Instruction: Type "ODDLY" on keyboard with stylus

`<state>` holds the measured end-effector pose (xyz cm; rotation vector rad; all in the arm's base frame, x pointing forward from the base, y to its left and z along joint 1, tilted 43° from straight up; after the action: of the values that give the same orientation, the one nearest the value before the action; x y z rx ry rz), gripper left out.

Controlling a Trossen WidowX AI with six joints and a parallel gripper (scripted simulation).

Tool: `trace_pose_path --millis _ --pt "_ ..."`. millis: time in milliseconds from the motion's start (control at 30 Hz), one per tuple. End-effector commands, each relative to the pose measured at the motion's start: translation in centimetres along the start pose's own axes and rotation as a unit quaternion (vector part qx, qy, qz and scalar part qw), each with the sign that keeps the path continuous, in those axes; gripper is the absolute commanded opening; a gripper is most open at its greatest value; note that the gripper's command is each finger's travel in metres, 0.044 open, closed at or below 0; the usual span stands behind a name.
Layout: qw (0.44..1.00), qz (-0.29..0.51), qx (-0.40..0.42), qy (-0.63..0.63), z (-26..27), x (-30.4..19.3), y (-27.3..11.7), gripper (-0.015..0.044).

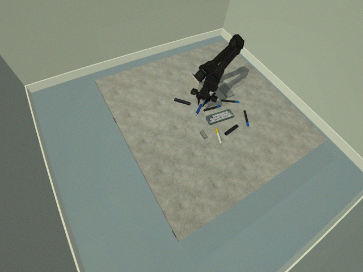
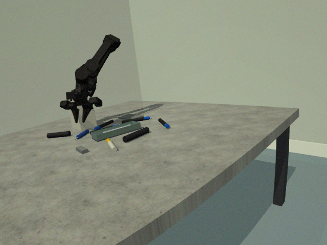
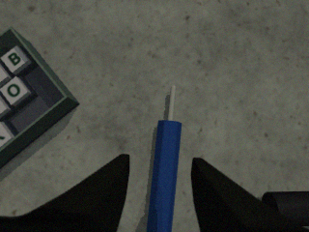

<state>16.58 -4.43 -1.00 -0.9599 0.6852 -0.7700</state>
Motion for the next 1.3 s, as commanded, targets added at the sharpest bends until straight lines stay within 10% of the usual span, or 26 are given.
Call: trace_pose_path --millis 0,1267 --pt "0.999 -0.028 0.001 0.032 -0.9 -0.3 0.0 0.0150" --pt "0.999 -0.027 0.001 0.033 -0.9 -1.8 2.4 0.0150"
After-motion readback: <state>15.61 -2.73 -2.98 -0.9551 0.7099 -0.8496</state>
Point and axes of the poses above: the point midway between the two fingers, 35 mm back from their tips, its own y axis out along the fingers, its own z axis across the jaws, x = y × z, the point moved 7 cm from there along -y, back along the fingers, and after that the axes turned 6 degrees about y, right-handed, at the moved point
